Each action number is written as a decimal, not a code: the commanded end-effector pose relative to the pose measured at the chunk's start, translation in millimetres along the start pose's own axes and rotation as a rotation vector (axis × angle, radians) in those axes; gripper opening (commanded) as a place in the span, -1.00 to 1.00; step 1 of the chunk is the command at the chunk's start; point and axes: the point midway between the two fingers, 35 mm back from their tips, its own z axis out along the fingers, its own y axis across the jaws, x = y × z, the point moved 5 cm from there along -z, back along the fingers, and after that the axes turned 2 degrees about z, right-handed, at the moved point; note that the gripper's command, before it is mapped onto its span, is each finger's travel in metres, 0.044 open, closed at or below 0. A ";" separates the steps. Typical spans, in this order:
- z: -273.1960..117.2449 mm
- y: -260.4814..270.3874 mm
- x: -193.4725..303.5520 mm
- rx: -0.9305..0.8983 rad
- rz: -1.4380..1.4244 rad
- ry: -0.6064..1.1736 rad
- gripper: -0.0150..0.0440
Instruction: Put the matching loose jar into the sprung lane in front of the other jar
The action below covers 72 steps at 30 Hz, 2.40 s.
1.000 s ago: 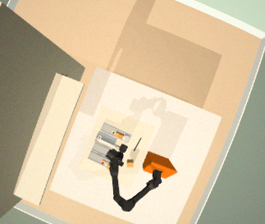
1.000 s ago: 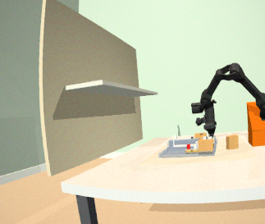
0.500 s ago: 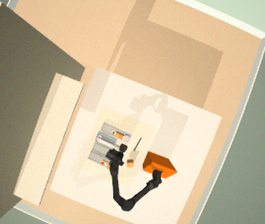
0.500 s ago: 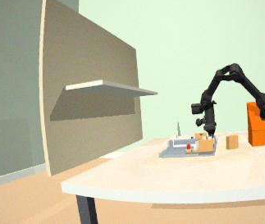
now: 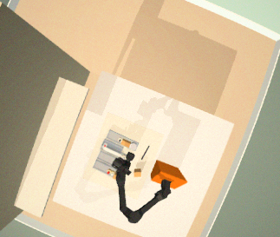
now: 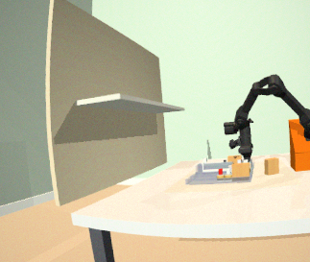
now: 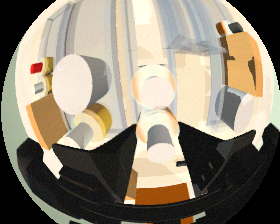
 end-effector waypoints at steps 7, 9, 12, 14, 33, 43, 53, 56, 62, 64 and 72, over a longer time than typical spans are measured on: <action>2.4 1.2 -3.8 -0.006 -0.010 -0.017 -0.49; 3.1 1.2 -3.7 -0.006 -0.010 -0.017 -0.49; 4.0 1.2 -3.5 -0.006 -0.010 -0.017 -0.49; 4.7 1.2 -3.4 -0.006 -0.010 -0.017 -0.49; 10.5 1.2 -1.4 -0.006 -0.009 -0.017 -0.49; 10.6 1.1 0.3 -0.006 -0.009 -0.017 -0.49; 10.6 1.0 1.9 -0.006 -0.009 -0.017 -0.49; 10.6 1.0 2.4 -0.006 -0.009 -0.017 -0.49; 10.7 1.0 3.4 -0.006 -0.009 -0.017 -0.49; 10.7 0.9 3.8 -0.006 -0.009 -0.017 -0.49; 10.7 0.9 5.1 -0.006 -0.009 -0.017 -0.49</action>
